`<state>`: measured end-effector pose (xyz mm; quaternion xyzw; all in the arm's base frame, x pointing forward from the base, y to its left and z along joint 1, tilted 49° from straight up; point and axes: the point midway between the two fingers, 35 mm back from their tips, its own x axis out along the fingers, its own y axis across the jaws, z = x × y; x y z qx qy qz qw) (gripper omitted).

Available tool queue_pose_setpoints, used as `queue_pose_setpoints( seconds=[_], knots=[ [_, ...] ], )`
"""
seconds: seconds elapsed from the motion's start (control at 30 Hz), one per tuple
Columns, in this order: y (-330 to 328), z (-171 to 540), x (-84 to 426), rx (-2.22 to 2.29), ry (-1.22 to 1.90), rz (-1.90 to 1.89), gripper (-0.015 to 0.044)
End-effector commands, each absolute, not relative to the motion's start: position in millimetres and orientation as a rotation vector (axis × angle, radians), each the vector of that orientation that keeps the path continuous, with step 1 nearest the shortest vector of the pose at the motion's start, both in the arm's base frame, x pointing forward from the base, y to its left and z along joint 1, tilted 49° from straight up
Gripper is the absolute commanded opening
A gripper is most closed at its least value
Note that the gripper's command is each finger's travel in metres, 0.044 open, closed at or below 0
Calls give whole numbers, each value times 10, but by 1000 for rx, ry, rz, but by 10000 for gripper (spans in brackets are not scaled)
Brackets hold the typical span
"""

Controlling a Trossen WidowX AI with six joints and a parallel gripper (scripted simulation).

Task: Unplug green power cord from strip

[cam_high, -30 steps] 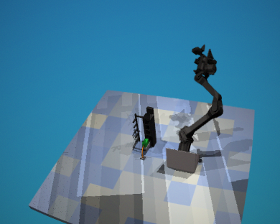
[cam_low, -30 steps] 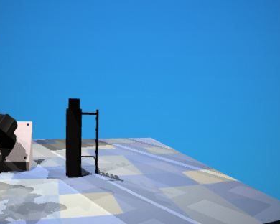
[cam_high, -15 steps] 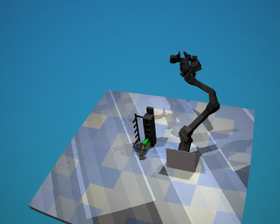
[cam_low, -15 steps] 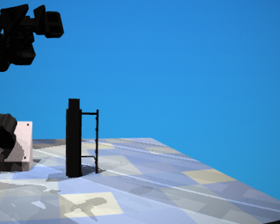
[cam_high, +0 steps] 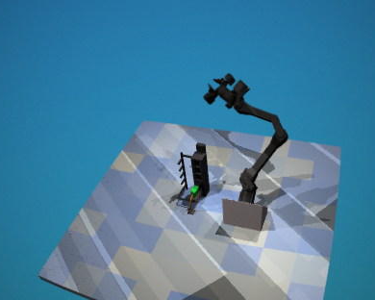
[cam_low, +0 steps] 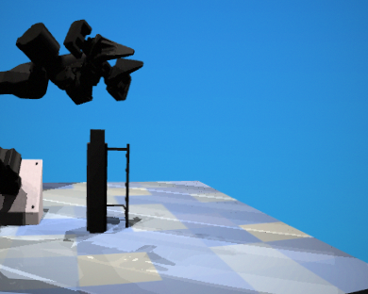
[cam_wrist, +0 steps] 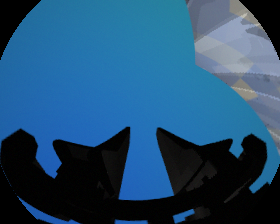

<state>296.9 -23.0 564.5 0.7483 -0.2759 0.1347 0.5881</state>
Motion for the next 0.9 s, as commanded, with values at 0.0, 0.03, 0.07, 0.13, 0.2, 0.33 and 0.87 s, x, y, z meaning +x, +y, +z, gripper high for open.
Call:
queue_pose_setpoints(
  seconds=[0.0,0.03,0.07,0.13,0.2,0.33,0.87],
  knots=[
    [-72,5285,3325,1595,-509,158,160],
    [-33,5206,3391,1557,-478,128,160],
    [9,5122,3457,1517,-445,99,160],
    [96,4952,3578,1433,-378,45,160],
    [185,4777,3687,1345,-309,-1,160],
    [371,4417,3868,1159,-169,-75,160],
    [1072,3009,4101,349,357,-135,160]
  ],
)
